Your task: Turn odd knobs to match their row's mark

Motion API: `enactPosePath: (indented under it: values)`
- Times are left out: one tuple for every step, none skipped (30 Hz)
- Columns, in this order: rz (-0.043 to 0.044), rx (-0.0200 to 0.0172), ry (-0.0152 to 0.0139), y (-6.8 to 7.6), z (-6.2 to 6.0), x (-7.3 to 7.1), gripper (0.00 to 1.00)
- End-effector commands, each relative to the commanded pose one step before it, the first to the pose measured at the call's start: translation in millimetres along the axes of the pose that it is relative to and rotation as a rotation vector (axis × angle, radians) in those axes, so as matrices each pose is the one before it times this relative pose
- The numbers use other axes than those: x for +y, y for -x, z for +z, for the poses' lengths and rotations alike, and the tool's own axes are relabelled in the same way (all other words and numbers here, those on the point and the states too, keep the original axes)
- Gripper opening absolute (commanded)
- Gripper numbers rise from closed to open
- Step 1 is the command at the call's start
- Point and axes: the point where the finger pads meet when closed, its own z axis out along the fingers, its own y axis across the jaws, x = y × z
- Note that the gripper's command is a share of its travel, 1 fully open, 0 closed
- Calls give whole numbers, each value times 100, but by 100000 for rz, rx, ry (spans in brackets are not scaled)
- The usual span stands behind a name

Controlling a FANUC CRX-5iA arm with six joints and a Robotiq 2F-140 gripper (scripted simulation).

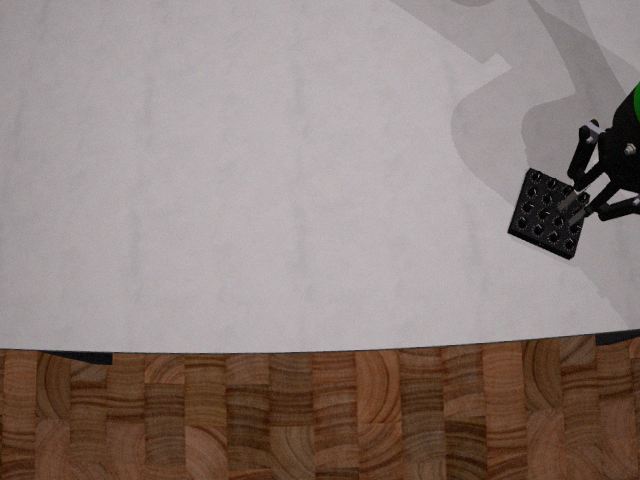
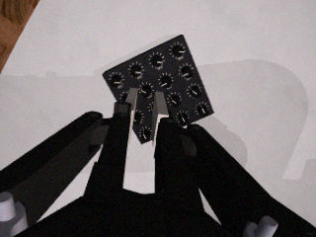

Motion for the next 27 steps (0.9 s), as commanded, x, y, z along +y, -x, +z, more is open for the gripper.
enactPosePath:
  values:
    - [15502,2036,284,-10,-117,-8,12]
    - [3638,-1,0,-1,-25,0,12]
    - [3647,-1,0,-1,-25,0,12]
    - [3632,-1,0,-1,-25,0,12]
    - [3632,-1,0,-1,-25,0,12]
    - [3639,-1,0,-1,-25,0,12]
    - [3616,-1,0,-1,-25,0,12]
    - [0,0,0,0,0,0,12]
    - [0,0,0,0,0,0,12]
    - [10145,-2,0,-2,-70,-1,12]
    - [2556,0,0,-1,-18,0,12]
    - [2815,0,0,-1,-19,0,12]
    - [3482,-1,0,-1,-24,0,12]
    - [3659,-1,0,-1,-25,0,12]
    - [3640,-1,0,-1,-25,0,12]
    - [3612,0,0,-1,-25,0,12]
    - [3617,0,0,-1,-25,0,12]
    - [3626,0,0,-1,-25,0,12]
    - [3609,0,0,-1,-25,0,12]
    - [3619,0,0,-1,-25,0,12]
    - [3626,0,0,-1,-25,0,12]
    - [3607,0,0,-1,-25,-1,12]
    - [3621,0,0,-1,-25,-1,12]
    - [3625,0,0,-1,-25,-1,12]
    - [0,0,0,0,0,0,12]
    - [0,0,0,0,0,0,12]
    - [10202,-1,1,-2,-71,-2,12]
